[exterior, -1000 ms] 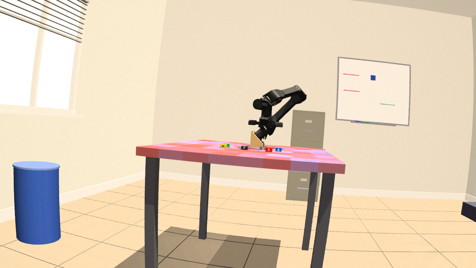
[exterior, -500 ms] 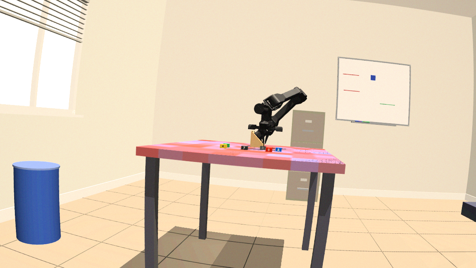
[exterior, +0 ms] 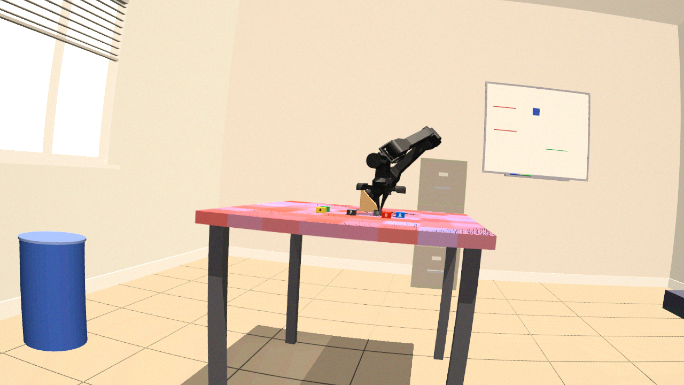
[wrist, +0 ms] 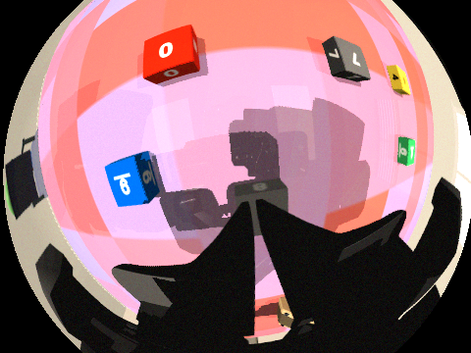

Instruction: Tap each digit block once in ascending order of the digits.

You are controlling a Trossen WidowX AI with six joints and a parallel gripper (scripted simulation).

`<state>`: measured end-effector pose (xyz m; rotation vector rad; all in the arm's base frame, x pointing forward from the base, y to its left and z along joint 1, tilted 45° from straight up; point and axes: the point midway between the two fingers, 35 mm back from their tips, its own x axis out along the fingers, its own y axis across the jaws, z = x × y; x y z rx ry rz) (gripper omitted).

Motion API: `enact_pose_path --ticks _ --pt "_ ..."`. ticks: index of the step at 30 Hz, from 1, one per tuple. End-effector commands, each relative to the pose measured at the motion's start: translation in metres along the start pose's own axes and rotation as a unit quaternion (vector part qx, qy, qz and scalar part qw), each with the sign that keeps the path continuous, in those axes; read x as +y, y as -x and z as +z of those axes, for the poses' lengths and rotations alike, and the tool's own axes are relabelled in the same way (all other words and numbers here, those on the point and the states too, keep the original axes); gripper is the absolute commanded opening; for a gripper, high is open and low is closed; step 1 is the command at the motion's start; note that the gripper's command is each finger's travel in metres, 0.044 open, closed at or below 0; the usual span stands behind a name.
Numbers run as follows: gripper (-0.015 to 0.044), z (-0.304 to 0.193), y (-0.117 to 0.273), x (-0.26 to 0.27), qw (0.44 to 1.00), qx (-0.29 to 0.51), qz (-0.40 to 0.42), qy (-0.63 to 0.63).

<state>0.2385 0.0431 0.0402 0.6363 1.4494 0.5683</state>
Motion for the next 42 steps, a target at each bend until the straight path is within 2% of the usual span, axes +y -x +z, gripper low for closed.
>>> enact_pose_path --ticks 1,3,9,14,16,24,30,37,42 --pt "0.002 0.0 0.009 0.0 1.0 0.001 0.0 0.0" --pt "0.002 0.0 0.025 0.0 1.0 0.002 0.001 -0.001" --pt "0.002 0.001 0.036 0.0 1.0 0.001 0.0 -0.001" --pt "0.002 0.001 0.099 -0.001 1.0 0.002 -0.001 -0.002" --pt "0.002 0.0 0.108 0.0 1.0 0.002 0.0 -0.002" --pt "0.002 0.001 0.108 0.002 1.0 0.002 0.0 -0.002" --pt "0.002 0.034 0.109 0.07 1.0 0.001 0.001 -0.001" --pt "0.002 0.036 0.106 0.073 1.0 0.001 0.001 -0.001" --pt "0.002 0.037 0.047 0.073 1.0 0.0 0.001 0.0"
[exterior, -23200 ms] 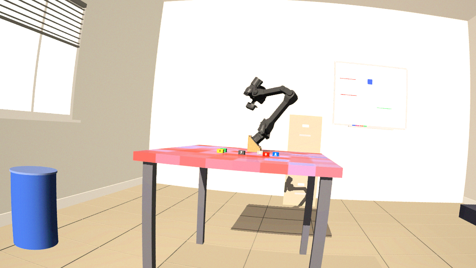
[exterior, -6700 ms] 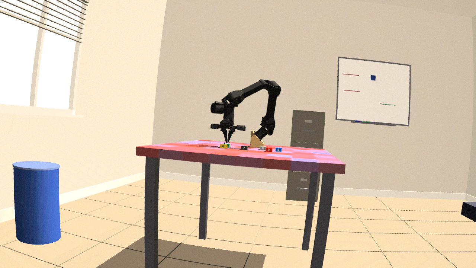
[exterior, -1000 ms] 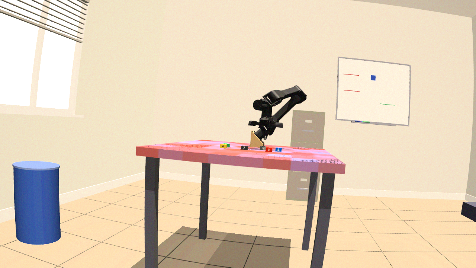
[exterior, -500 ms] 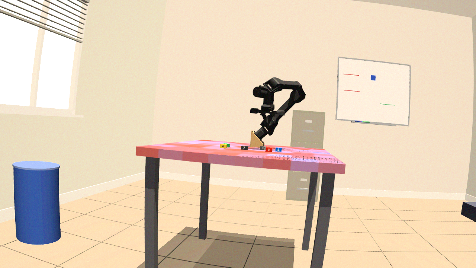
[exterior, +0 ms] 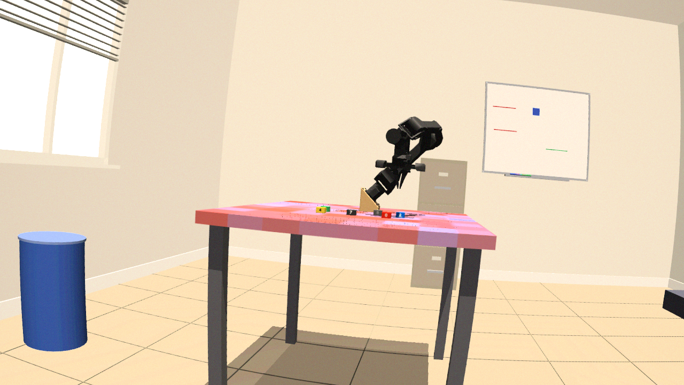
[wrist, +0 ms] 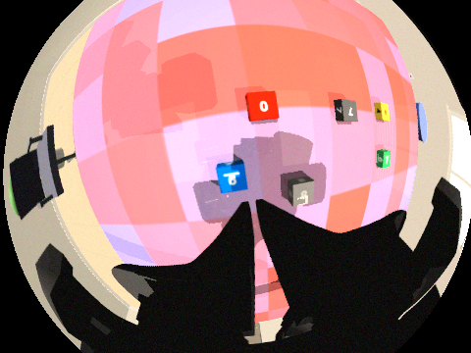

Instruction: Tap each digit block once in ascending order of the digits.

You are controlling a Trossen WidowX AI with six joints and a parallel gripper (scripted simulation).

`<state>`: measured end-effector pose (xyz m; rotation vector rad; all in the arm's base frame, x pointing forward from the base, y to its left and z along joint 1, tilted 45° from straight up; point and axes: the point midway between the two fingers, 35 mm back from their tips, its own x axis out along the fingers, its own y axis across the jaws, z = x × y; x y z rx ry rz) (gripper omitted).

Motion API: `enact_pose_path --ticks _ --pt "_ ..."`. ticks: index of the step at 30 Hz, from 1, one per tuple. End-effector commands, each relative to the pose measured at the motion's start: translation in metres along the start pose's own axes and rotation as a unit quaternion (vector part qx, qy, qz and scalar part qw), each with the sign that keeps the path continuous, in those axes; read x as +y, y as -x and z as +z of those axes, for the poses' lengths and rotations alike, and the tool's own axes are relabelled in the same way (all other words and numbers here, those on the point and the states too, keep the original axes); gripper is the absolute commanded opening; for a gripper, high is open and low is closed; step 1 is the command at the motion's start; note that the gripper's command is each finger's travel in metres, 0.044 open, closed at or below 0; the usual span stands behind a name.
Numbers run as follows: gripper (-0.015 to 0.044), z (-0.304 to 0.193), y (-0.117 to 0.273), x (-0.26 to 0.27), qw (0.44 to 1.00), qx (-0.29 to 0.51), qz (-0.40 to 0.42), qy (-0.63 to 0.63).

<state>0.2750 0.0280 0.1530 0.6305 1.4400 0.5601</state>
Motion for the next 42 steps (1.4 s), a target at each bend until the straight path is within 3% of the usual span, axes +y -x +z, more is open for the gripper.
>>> enact_pose_path --ticks 1,32,37,42 --pt "0.002 -0.003 -0.053 0.005 1.0 0.006 0.006 -0.002" --pt "0.002 -0.005 -0.091 0.006 1.0 0.006 0.008 -0.001" --pt "0.002 -0.005 -0.091 0.006 1.0 0.006 0.008 -0.001" --pt "0.002 -0.005 -0.061 0.006 1.0 0.006 0.007 -0.001"
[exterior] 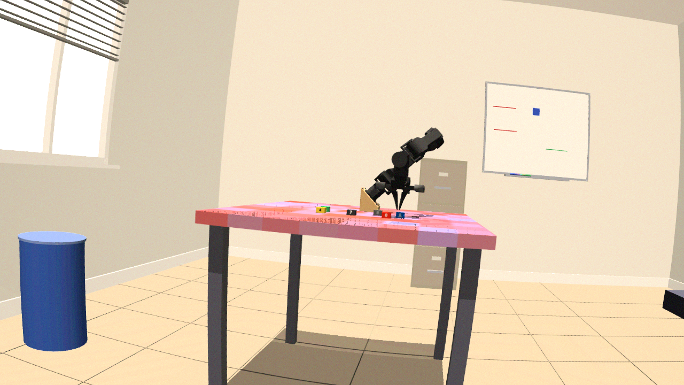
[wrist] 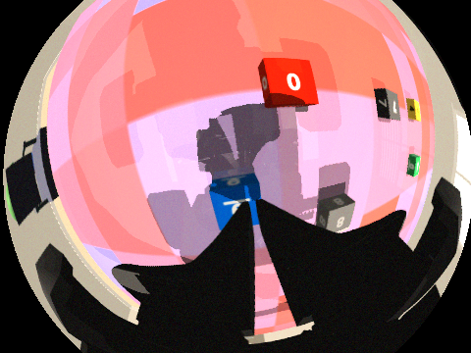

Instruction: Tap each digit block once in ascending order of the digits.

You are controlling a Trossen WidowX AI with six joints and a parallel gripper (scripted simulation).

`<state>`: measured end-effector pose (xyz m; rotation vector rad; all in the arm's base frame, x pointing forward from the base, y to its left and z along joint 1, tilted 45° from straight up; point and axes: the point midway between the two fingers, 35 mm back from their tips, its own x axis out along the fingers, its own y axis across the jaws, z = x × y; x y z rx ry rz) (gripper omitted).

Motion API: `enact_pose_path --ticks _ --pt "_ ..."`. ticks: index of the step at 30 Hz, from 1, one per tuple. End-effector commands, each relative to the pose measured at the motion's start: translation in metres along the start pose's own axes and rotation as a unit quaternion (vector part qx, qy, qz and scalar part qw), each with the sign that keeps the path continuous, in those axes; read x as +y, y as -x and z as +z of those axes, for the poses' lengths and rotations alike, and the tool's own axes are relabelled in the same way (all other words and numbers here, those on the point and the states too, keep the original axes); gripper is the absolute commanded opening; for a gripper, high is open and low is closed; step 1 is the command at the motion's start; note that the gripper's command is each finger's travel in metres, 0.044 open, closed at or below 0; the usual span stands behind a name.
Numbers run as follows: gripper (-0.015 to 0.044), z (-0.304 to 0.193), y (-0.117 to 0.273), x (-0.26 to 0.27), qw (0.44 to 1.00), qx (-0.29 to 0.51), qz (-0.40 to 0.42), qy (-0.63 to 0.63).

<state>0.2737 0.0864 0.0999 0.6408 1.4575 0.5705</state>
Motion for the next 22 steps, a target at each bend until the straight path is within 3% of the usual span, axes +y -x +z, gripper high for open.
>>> enact_pose_path --ticks 1,3,10,17,22 --pt "0.002 0.001 0.017 0.001 1.0 -0.003 0.002 0.002" --pt "0.002 0.001 0.017 0.001 1.0 -0.003 0.002 0.002" --pt "0.0204 -0.021 0.088 0.052 1.0 -0.002 0.001 0.002" --pt "0.0387 -0.027 0.098 0.06 1.0 -0.002 0.001 0.001" --pt "0.04 -0.027 0.098 0.06 1.0 -0.002 0.001 0.001"
